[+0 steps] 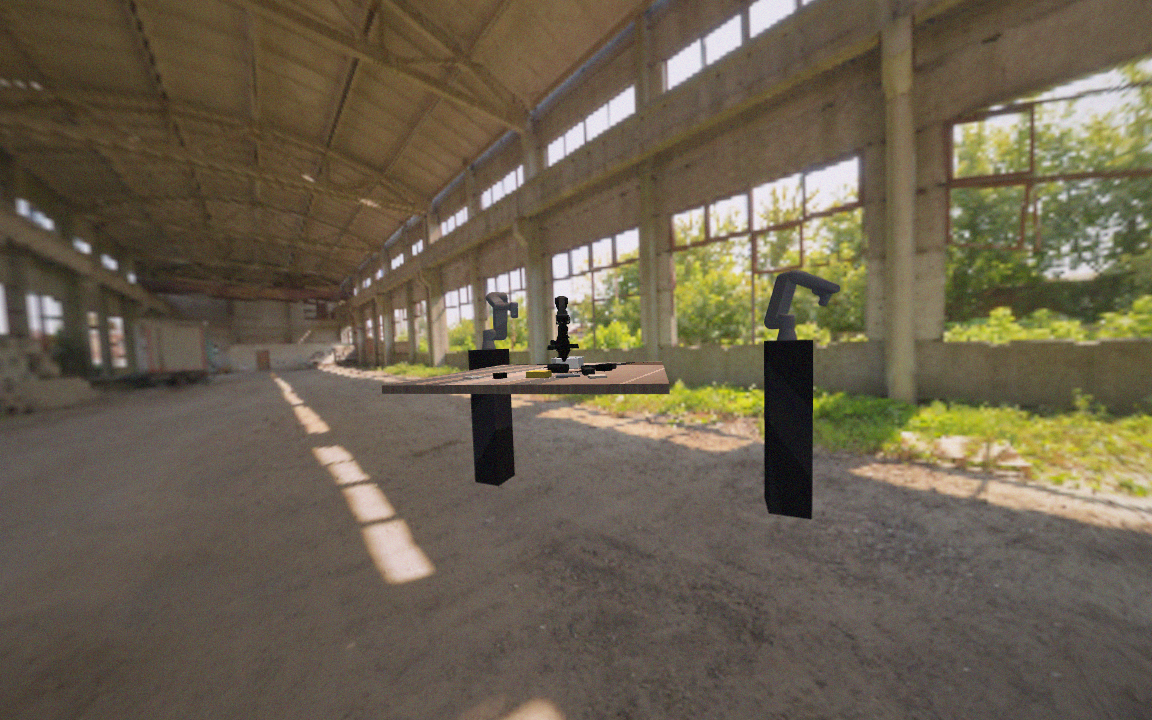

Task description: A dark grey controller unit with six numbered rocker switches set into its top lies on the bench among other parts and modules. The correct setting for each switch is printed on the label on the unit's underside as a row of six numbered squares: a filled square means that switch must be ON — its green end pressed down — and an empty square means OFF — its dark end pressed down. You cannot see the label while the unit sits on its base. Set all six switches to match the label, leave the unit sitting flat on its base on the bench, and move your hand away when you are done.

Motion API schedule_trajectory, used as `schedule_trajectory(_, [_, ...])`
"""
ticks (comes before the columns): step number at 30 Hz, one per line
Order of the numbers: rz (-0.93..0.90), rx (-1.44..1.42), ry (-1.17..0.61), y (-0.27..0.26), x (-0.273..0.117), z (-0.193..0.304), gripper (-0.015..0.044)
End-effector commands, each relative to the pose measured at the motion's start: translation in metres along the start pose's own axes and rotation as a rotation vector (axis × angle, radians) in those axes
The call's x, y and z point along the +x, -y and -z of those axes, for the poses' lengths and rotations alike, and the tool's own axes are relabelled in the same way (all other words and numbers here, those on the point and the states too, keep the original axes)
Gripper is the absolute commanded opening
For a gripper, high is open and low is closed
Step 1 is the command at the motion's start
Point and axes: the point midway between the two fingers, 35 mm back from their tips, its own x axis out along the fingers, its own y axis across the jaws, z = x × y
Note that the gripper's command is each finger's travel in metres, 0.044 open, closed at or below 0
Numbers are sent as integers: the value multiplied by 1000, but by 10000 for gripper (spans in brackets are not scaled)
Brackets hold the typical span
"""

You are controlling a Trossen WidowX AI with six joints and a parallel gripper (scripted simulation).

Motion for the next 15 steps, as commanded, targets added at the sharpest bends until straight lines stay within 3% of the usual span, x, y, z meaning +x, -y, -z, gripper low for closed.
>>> schedule_trajectory(1, [-6,3,-3,0,0,0,0])
schedule_trajectory(15, [-3,2,-2,0,0,0,0])
